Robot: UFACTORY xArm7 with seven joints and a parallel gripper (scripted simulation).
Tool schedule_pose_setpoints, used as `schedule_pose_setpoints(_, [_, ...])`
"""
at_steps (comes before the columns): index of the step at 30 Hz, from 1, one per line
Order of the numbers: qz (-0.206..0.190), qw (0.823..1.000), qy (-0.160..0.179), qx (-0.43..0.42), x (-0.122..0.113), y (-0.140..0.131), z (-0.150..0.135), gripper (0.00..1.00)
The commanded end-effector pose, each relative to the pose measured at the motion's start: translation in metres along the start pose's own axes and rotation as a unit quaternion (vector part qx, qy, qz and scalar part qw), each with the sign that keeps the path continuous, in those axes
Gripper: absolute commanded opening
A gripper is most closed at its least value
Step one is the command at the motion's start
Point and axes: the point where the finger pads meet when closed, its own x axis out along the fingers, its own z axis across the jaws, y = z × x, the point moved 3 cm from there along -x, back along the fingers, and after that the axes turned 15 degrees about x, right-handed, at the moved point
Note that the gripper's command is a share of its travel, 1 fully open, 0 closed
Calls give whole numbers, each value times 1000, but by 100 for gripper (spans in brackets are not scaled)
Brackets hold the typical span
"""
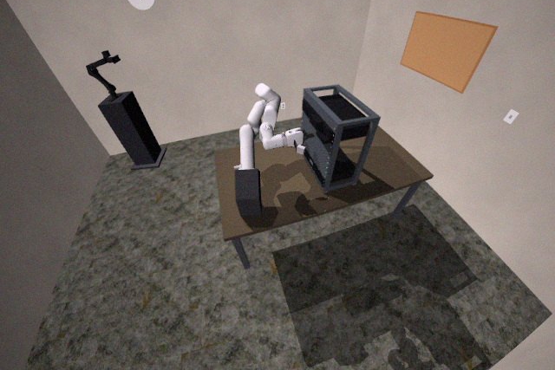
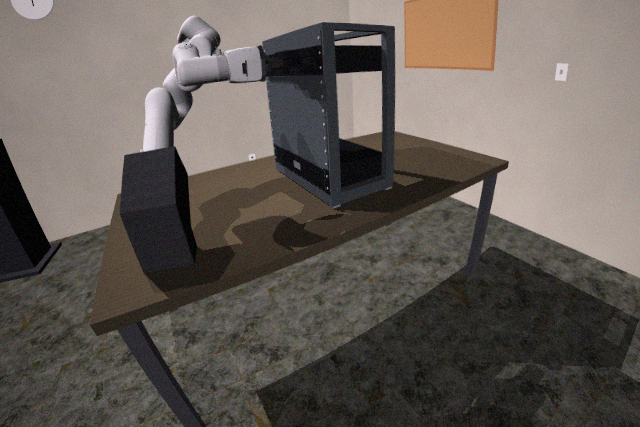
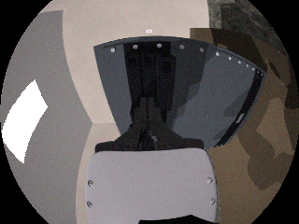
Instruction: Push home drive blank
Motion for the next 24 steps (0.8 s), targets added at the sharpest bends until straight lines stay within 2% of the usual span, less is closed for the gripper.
schedule_pose_setpoints(1, [-3,1000,-2,-3,-11,-1,-2,0])
schedule_pose_setpoints(16, [-3,1000,-2,-3,-22,0,-2,0])
schedule_pose_setpoints(24, [-3,1000,-2,-3,-54,0,-2,0])
